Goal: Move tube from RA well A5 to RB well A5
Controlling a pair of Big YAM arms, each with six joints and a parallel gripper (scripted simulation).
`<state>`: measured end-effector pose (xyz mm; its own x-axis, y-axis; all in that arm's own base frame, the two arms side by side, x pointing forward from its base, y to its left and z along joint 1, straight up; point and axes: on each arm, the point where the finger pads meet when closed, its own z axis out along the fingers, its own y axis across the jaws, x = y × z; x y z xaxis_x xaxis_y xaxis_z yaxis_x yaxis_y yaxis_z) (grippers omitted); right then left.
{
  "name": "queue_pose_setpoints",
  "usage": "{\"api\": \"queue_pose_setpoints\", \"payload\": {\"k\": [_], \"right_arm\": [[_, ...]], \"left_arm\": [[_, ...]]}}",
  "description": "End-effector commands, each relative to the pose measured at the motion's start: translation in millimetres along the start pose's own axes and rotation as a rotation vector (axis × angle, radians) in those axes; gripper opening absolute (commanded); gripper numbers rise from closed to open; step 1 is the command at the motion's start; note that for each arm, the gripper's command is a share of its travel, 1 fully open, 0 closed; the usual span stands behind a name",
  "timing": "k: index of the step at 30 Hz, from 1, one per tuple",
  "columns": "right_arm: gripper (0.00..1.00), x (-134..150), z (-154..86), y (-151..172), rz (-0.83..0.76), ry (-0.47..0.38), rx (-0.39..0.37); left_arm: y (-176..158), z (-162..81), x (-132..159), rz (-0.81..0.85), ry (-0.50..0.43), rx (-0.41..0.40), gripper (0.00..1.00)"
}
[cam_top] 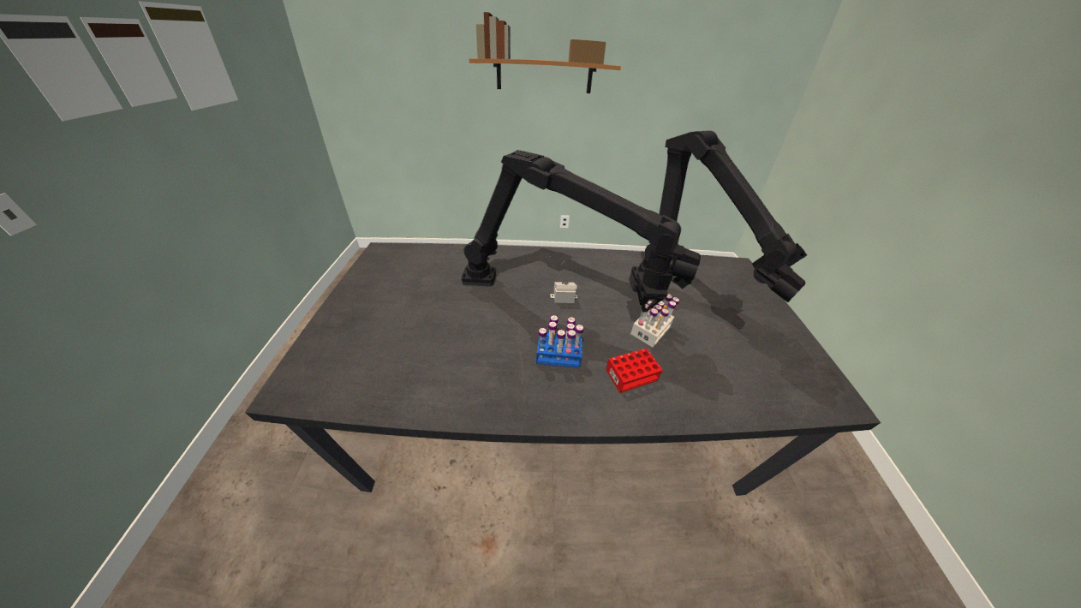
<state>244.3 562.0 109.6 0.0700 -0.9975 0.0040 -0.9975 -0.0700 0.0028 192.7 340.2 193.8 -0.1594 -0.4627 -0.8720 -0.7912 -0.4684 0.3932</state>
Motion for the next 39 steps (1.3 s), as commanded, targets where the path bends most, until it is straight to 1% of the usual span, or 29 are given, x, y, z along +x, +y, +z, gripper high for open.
{"api": "queue_pose_setpoints", "payload": {"k": [1,13,14,15,22,25,26,27,29,30,39], "right_arm": [[0.30,-9,-19,-5,0.000,-0.039,0.021],[0.30,-9,-19,-5,0.000,-0.039,0.021],[0.30,-14,-46,-7,-0.002,-0.073,0.040],[0.30,-14,-50,-7,-0.002,-0.075,0.041],[0.30,-17,-69,-8,-0.002,-0.076,0.041],[0.30,-20,-58,-10,-0.002,-0.048,0.027],[0.30,-21,-59,-10,-0.002,-0.046,0.025],[0.30,-20,-66,-10,-0.002,-0.053,0.029],[0.30,-20,-66,-10,-0.002,-0.053,0.029],[0.30,-18,-85,-9,-0.002,-0.076,0.041],[0.30,-12,-109,-6,-0.002,-0.076,0.041]], "left_arm": [[-4,-3,-12,-0.029,-0.003,0.008,0.30],[-4,-3,-12,-0.029,-0.003,0.008,0.30],[-4,-3,-12,-0.029,-0.003,0.008,0.30],[-4,-3,-12,-0.029,-0.003,0.008,0.30],[-4,-3,-12,-0.029,-0.003,0.008,0.30],[-4,-3,-12,-0.029,-0.003,0.008,0.30],[-4,-3,-12,-0.029,-0.003,0.008,0.30],[-4,-3,-12,-0.029,-0.003,0.008,0.30],[-4,-3,-12,-0.029,-0.003,0.008,0.30],[-4,-3,-12,-0.029,-0.003,0.008,0.30],[-4,-3,-12,-0.029,-0.003,0.008,0.30]]}}
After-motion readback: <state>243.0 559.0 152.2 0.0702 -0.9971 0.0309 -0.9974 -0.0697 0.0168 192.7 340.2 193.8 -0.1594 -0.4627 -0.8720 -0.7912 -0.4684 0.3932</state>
